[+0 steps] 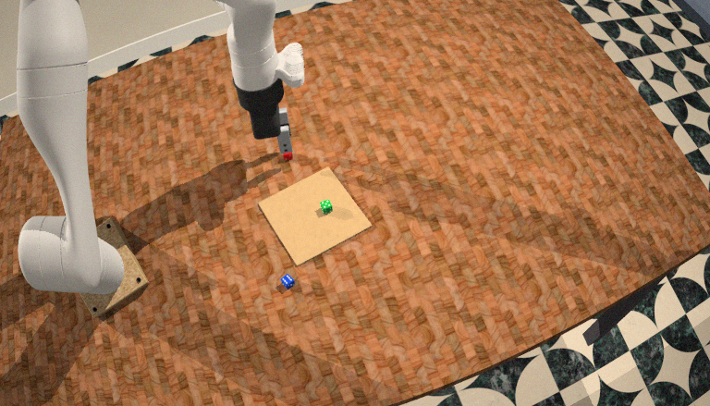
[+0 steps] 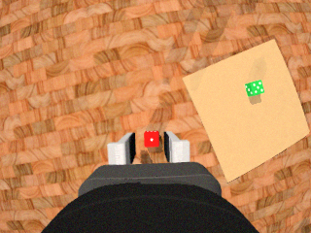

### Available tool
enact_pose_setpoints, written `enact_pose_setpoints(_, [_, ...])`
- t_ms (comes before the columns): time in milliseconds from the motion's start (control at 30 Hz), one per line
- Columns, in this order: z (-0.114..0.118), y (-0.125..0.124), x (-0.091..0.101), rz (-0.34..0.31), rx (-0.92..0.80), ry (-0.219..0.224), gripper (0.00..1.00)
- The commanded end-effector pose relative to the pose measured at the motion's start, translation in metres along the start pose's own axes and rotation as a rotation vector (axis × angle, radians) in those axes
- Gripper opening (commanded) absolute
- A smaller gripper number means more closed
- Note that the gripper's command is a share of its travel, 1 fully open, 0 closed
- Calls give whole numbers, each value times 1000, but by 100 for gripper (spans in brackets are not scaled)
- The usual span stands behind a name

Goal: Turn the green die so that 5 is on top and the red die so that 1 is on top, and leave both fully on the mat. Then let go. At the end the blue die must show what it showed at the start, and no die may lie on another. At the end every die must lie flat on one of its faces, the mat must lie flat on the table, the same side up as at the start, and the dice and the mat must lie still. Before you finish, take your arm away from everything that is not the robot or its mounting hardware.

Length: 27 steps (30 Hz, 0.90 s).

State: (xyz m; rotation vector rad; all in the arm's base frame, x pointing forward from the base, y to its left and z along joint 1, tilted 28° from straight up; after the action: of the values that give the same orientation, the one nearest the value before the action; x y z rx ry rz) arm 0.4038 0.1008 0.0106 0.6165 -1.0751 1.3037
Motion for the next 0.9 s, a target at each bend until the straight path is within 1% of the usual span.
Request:
enact_pose_setpoints(0, [2, 0, -4, -2, -2, 3, 64])
enact_pose_setpoints(300, [2, 0, -10, -2, -2, 3, 64])
enact_pose_setpoints(867, [2, 0, -10, -2, -2, 3, 64])
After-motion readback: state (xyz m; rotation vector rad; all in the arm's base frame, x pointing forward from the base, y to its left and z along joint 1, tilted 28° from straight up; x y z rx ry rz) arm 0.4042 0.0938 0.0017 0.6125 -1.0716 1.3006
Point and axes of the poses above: the point where the finger pads meet when closed, its own x axis back along the fingers, its own z axis across the jaws, y = z × x, the point moved 3 cm from there along x, back along the fingers, and after that the axes turned 4 degrees about x, right-handed, at the moved point
